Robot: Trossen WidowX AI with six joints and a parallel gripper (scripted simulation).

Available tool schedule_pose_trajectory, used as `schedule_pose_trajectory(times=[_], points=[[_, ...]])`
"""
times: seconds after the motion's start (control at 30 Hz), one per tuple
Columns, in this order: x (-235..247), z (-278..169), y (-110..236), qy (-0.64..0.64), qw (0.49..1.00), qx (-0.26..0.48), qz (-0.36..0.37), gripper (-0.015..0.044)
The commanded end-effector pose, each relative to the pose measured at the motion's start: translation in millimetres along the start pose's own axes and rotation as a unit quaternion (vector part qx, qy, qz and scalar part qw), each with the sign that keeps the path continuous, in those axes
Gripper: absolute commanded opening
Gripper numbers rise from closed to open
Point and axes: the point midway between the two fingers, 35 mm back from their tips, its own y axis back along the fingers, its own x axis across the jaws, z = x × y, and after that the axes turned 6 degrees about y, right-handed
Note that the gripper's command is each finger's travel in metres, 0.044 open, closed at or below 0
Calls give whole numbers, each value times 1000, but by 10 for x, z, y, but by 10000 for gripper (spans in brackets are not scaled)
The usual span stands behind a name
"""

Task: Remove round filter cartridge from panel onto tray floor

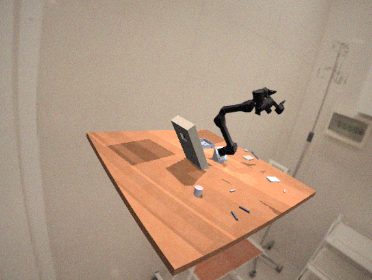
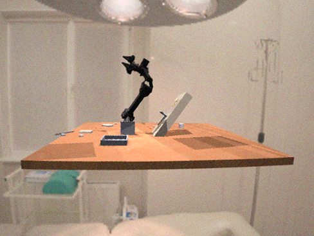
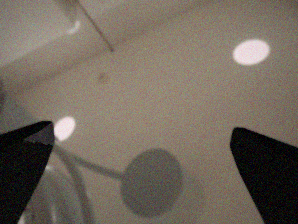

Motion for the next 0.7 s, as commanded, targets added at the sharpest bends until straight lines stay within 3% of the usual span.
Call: schedule_pose_trajectory(times=[0.0, 0.13, 0.37, 0.5, 0.67], points=[[8, 6, -7, -1, 1000, -1, 2, 374], [212, 155, -148, -21, 999, -24, 41, 269], [1039, 673, -382, -94, 973, -82, 194, 93], [1622, 974, -293, -141, 938, -100, 301, 93], [2272, 1282, 65, -191, 878, -103, 427, 93]])
